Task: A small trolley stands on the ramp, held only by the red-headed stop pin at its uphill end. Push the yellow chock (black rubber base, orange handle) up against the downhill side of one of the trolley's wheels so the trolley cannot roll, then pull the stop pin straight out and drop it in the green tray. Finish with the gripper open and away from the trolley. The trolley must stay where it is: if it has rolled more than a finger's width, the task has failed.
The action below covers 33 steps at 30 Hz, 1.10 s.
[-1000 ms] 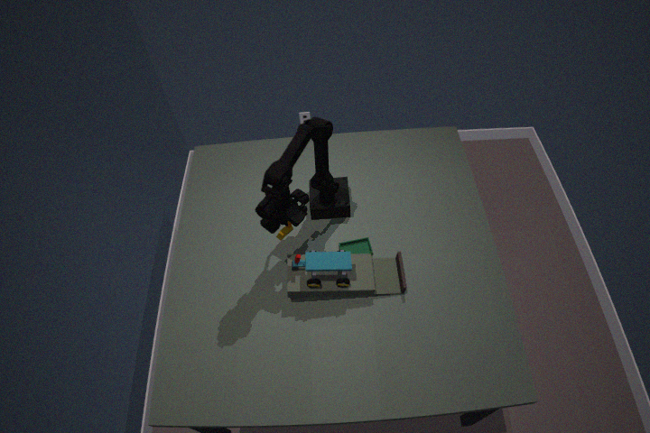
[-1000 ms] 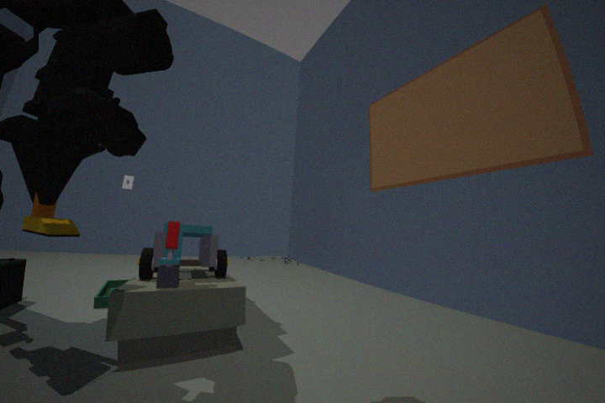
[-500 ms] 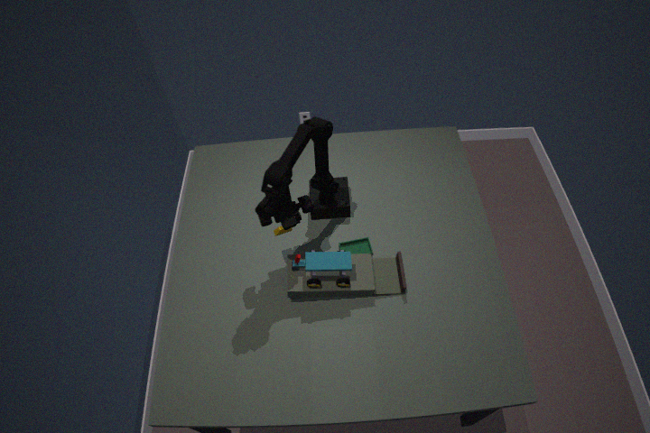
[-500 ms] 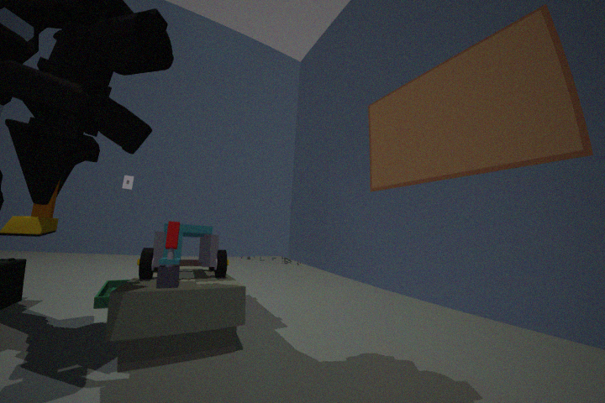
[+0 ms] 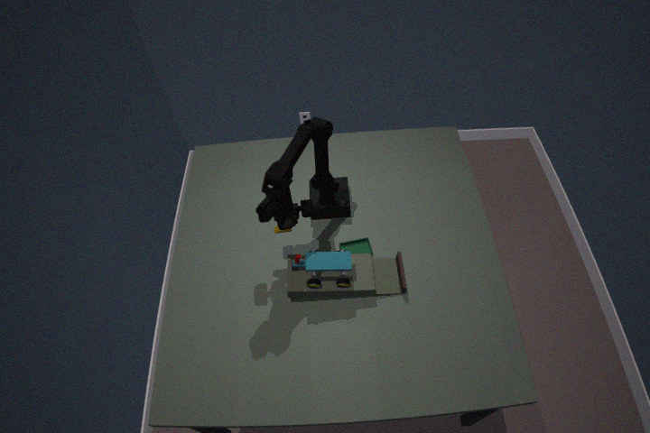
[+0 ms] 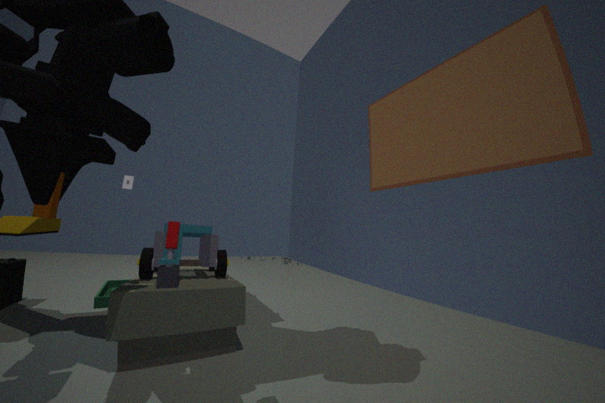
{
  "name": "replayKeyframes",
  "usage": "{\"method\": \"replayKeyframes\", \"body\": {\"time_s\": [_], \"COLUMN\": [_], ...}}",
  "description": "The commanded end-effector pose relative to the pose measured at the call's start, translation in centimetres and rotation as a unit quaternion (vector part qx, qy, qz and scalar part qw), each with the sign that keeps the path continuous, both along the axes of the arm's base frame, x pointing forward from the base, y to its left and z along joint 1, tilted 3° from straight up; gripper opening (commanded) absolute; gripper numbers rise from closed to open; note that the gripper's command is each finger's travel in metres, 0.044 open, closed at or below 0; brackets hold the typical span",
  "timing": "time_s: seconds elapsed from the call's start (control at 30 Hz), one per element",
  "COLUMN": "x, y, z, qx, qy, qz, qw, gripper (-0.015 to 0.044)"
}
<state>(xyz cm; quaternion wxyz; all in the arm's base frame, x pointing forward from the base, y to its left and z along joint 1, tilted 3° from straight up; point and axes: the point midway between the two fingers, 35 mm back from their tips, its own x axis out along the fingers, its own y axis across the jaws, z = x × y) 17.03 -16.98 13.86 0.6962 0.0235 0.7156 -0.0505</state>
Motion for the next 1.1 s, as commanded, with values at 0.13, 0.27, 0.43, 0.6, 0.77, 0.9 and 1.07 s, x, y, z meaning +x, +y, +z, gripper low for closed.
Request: {"method": "replayKeyframes", "body": {"time_s": [0.13,0.27,0.43,0.6,0.77,0.9,1.07], "x": [1.1,1.6,2.3,3.0,3.7,4.2,4.9], "y": [2.5,3.9,5.6,7.2,8.9,10.2,11.9], "z": [-0.3,-0.6,-0.9,-1.1,-1.3,-1.4,-1.6], "qx": [0.002,0.003,0.004,0.004,0.005,0.006,0.006], "qy": [-0.002,-0.002,-0.002,-0.003,-0.003,-0.003,-0.003], "qz": [-0.025,-0.027,-0.027,-0.027,-0.027,-0.027,-0.027], "qw": [1.000,1.000,1.000,1.000,1.000,1.000,1.000], "gripper": [0.0000,0.0000,0.0000,0.0000,0.0000,0.0000,0.0000]}}
